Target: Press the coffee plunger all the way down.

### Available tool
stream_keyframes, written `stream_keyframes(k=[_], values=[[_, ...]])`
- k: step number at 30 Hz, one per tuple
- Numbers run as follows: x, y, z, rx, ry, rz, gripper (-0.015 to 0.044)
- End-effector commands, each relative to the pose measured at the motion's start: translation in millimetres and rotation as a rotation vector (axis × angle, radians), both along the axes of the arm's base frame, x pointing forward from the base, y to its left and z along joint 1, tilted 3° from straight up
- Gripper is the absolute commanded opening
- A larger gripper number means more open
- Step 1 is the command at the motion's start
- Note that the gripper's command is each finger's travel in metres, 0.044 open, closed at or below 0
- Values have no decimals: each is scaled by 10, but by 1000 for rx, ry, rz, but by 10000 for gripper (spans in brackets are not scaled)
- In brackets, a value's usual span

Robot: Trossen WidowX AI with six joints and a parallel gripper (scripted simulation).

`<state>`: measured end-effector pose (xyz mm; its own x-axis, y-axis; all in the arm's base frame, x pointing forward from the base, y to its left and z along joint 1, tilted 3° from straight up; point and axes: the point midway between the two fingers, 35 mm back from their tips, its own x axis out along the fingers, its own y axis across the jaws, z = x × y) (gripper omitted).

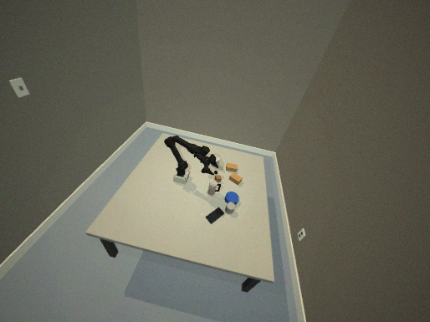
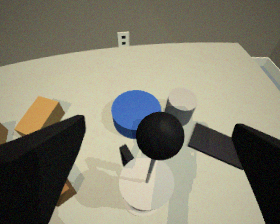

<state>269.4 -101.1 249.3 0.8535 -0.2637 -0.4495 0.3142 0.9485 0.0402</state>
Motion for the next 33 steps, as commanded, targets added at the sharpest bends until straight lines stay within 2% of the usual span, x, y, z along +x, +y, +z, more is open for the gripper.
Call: stream_keyframes(k=[1,5,16,20,33], values=[[46,-18,-82,6,11,-3,440],[79,-27,-104,6,11,-2,440],[79,-27,-104,6,11,-2,151],[79,-27,-104,6,11,-2,125],[99,-32,-174,6,11,-2,123]])
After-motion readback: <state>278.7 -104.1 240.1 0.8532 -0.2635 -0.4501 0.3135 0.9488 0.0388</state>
